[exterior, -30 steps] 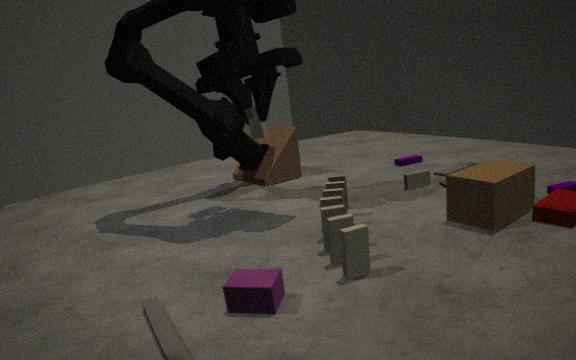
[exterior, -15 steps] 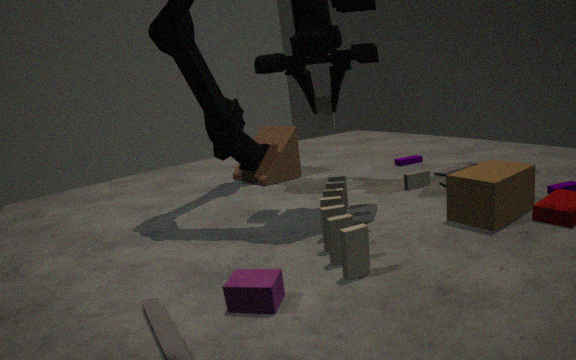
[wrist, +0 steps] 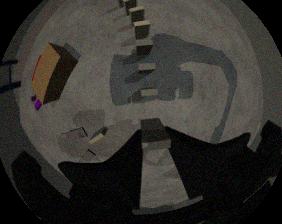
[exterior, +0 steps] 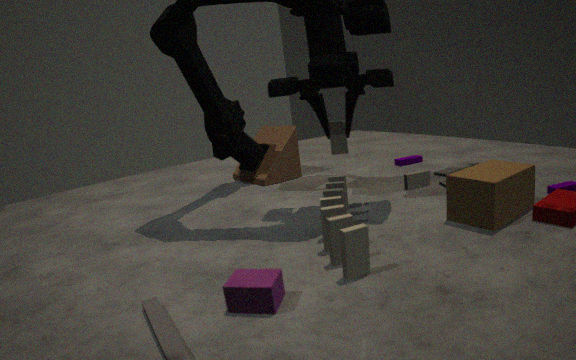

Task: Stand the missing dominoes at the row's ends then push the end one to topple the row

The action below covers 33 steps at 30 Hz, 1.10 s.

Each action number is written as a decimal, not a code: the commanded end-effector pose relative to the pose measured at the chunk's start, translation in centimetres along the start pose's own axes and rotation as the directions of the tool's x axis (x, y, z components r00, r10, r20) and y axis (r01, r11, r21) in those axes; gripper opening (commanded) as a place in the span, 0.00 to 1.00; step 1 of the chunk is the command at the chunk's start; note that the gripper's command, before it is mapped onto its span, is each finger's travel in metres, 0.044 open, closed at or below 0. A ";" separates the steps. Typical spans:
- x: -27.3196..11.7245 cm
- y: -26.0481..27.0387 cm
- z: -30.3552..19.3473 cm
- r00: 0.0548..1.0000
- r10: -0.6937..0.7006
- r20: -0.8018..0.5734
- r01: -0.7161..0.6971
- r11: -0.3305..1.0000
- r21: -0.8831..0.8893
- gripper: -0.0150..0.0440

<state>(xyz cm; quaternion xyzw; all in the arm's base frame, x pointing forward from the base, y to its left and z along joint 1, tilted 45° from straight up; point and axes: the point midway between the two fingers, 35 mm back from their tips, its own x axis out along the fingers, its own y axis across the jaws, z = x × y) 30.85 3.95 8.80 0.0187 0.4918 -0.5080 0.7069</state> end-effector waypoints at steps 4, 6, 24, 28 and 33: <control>3.0 0.0 0.1 1.000 0.002 0.005 -0.002 1.000 -0.002 0.44; 3.8 -0.1 0.1 1.000 0.001 0.006 -0.001 1.000 -0.002 0.44; 7.1 -0.6 0.0 1.000 -0.004 0.010 0.004 1.000 -0.001 0.44; 7.1 -0.6 0.0 1.000 -0.004 0.010 0.004 1.000 -0.001 0.57; 7.1 -0.6 0.0 1.000 -0.004 0.010 0.004 1.000 -0.001 0.79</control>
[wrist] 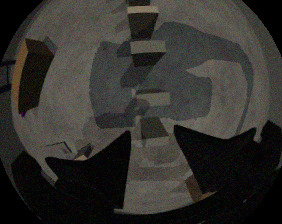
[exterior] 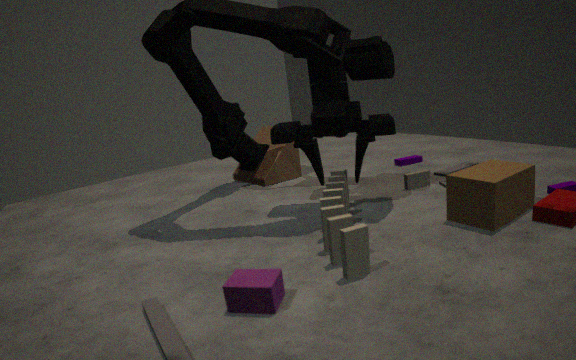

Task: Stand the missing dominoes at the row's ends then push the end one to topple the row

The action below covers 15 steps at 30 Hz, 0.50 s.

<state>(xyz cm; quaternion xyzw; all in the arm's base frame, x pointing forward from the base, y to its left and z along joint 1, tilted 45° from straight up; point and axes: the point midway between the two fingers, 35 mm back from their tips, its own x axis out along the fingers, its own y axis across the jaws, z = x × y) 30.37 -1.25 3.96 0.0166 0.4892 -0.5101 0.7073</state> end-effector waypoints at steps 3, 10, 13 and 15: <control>0.0 0.0 0.1 1.000 0.001 0.004 -0.001 1.000 -0.002 0.93; -2.4 0.4 0.2 1.000 0.014 0.007 -0.014 1.000 -0.017 1.00; -7.3 0.7 0.2 0.999 0.036 0.014 -0.035 0.998 -0.047 1.00; -10.6 0.4 0.0 0.999 0.048 0.019 -0.046 0.997 -0.067 1.00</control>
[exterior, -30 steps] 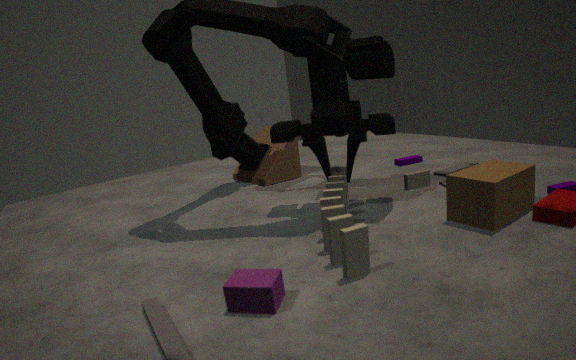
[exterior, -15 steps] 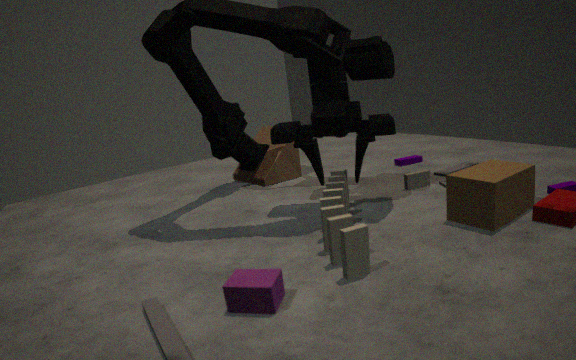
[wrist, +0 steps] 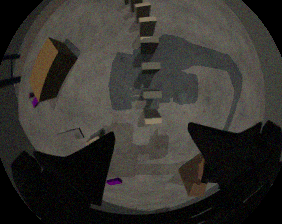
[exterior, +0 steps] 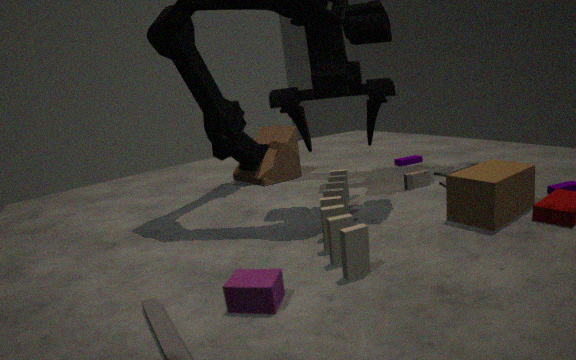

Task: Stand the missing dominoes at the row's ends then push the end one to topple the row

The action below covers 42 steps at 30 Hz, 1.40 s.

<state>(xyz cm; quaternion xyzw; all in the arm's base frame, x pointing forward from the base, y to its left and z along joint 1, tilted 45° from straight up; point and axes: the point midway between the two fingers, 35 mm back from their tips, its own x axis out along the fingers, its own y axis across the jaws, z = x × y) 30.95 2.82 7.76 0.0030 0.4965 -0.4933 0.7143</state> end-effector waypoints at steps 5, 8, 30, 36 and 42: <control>-7.5 -0.5 -0.4 0.999 0.037 0.016 -0.036 0.999 -0.037 1.00; -7.5 -0.5 -0.4 0.999 0.037 0.016 -0.036 0.999 -0.037 1.00; 0.0 11.0 -4.5 1.000 -0.008 -0.010 0.013 0.424 0.906 1.00; 0.0 10.9 -4.7 1.000 -0.008 -0.011 0.013 0.424 0.906 1.00; 3.7 11.0 -4.6 1.000 -0.008 -0.010 0.012 0.423 0.906 1.00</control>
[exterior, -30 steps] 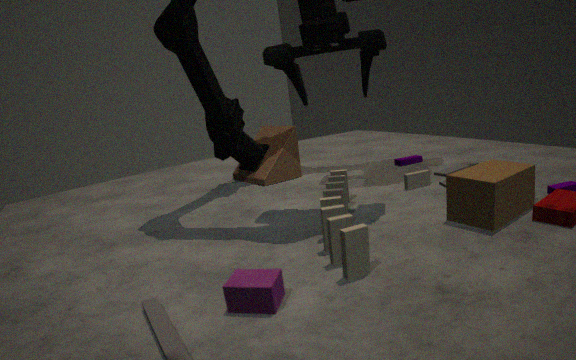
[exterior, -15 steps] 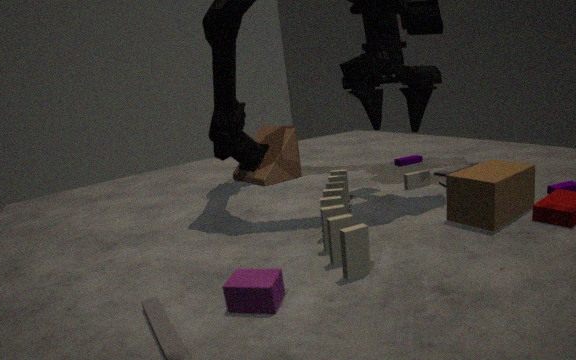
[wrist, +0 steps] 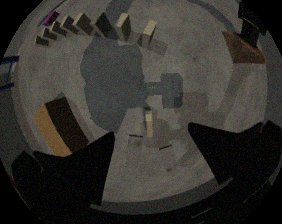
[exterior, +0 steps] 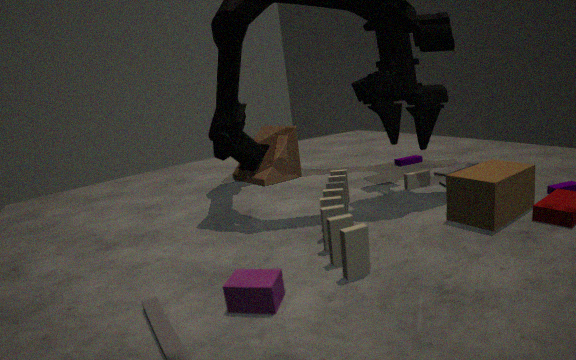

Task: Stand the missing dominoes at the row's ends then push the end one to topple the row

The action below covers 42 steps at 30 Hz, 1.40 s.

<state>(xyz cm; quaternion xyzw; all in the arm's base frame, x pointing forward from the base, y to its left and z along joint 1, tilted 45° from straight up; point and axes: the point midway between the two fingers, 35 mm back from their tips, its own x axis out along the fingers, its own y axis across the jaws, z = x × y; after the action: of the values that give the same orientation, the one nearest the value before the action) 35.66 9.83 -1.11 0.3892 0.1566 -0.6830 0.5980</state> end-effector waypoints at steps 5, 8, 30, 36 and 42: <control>4.9 0.0 0.4 1.000 -0.006 0.013 0.006 1.000 -0.002 1.00; 5.1 0.1 0.5 1.000 -0.006 0.014 0.006 1.000 -0.002 1.00; 6.5 0.0 0.5 1.000 -0.005 0.015 0.005 1.000 -0.002 0.56; 6.5 0.0 0.5 1.000 -0.005 0.015 0.005 1.000 -0.002 0.30; 6.5 0.0 0.5 1.000 -0.005 0.015 0.005 1.000 -0.002 0.30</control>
<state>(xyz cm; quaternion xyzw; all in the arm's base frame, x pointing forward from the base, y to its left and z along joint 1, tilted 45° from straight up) 35.60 4.99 -5.42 0.3842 0.1537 -0.6884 0.5958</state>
